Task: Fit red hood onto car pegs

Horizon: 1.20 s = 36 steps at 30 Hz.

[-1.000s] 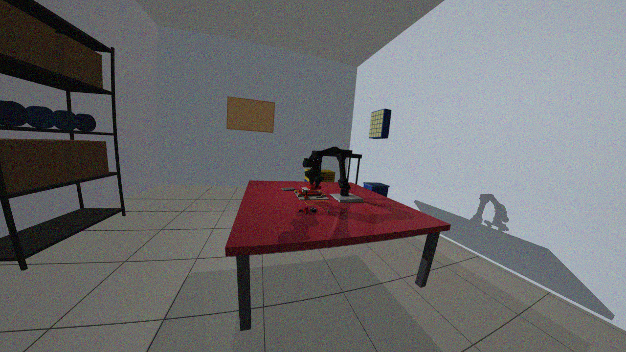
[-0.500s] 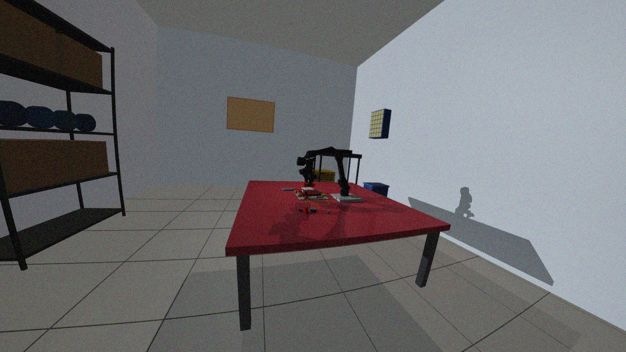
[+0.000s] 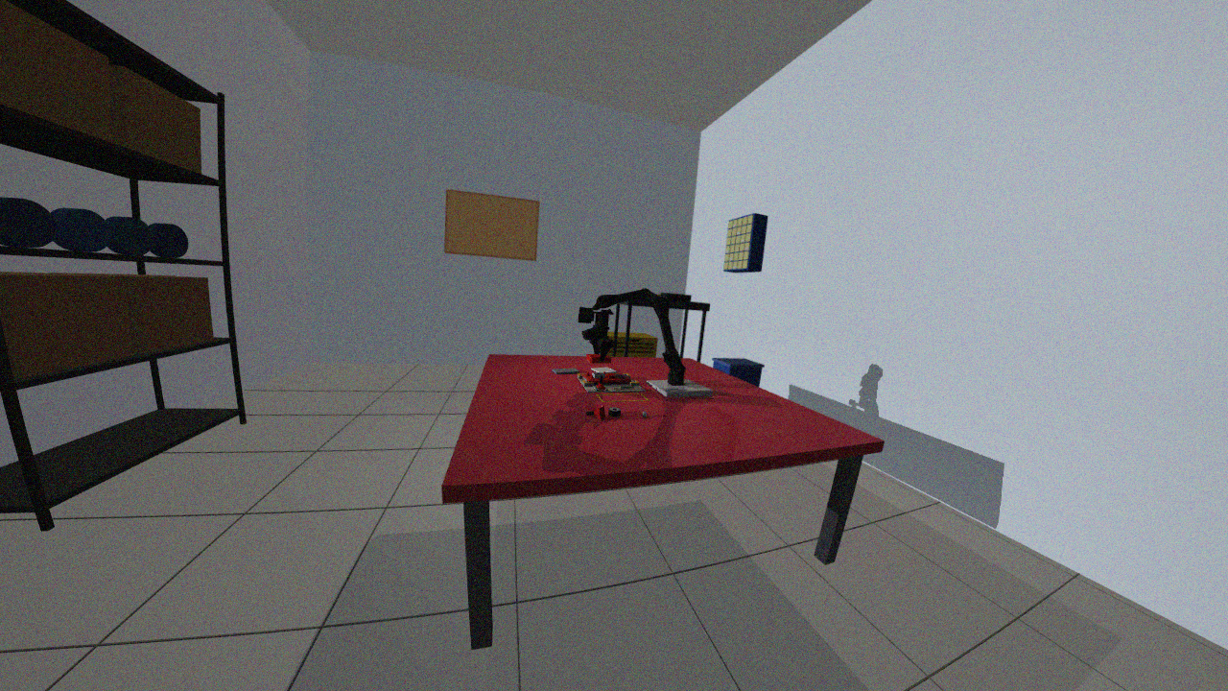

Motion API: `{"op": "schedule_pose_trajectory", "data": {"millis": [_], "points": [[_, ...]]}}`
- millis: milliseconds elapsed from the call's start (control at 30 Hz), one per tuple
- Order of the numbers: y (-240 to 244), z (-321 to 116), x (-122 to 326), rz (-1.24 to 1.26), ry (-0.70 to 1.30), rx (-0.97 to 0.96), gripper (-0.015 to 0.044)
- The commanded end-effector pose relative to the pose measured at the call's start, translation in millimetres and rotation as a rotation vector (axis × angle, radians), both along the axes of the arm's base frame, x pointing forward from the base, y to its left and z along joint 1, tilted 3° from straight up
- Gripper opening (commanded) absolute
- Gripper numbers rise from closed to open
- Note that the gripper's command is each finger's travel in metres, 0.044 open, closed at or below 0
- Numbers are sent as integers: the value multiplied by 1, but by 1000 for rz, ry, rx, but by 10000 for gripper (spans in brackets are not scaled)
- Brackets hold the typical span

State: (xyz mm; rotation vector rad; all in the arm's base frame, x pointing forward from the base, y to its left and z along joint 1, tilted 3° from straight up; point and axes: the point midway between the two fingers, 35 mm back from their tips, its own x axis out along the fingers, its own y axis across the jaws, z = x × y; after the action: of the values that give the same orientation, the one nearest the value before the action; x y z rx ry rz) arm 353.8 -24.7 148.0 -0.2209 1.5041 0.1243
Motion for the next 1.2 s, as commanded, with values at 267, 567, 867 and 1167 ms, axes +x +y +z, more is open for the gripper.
{"op": "schedule_pose_trajectory", "data": {"millis": [267, 567, 867, 1167], "points": [[-1, -35, 3, 12, 0, 2, 0], [-3, -49, 1, 12, 1, 2, 0], [-3, -49, 1, 12, 1, 2, 0], [-3, -49, 1, 12, 1, 2, 0]]}}
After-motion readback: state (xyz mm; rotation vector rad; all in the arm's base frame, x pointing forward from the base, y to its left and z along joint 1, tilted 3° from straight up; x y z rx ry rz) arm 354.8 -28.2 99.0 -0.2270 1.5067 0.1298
